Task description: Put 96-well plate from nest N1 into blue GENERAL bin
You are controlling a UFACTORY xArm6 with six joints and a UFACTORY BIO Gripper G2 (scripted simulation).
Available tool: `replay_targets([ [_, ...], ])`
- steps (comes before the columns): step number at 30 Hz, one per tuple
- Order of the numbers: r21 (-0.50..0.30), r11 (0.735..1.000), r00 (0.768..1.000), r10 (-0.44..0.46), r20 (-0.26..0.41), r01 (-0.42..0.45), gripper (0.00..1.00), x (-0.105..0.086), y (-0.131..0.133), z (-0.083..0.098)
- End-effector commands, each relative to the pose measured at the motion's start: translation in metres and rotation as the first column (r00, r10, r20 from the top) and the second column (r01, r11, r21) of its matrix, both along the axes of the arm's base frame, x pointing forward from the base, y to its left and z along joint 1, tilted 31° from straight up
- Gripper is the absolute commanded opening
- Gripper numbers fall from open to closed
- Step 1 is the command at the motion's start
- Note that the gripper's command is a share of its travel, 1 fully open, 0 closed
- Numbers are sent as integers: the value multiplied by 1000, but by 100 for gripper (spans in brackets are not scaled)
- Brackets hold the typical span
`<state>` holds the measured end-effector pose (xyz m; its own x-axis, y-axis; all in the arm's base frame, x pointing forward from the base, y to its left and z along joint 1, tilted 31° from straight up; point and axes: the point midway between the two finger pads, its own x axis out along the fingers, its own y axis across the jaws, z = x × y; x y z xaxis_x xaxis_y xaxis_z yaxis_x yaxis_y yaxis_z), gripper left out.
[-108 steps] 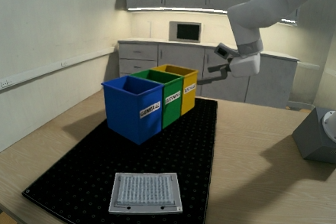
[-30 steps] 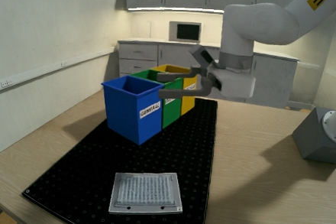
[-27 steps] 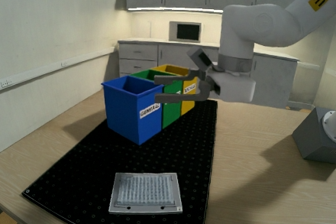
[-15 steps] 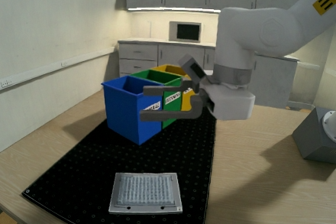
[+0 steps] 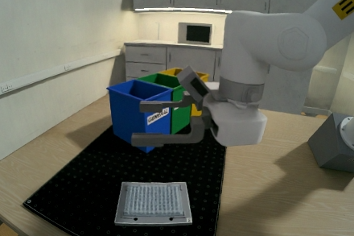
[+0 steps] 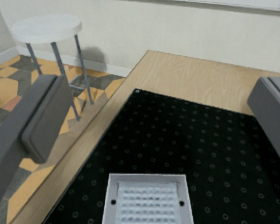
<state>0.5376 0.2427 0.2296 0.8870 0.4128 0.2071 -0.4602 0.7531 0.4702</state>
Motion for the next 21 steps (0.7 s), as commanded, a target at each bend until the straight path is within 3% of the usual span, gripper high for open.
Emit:
replay_targets([
  [1,1,1000,1000,-1,3,1,37,1,0,2],
  [8,1,1000,1000,-1,3,1,37,1,0,2],
  [21,1,1000,1000,-1,3,1,37,0,11,-17],
])
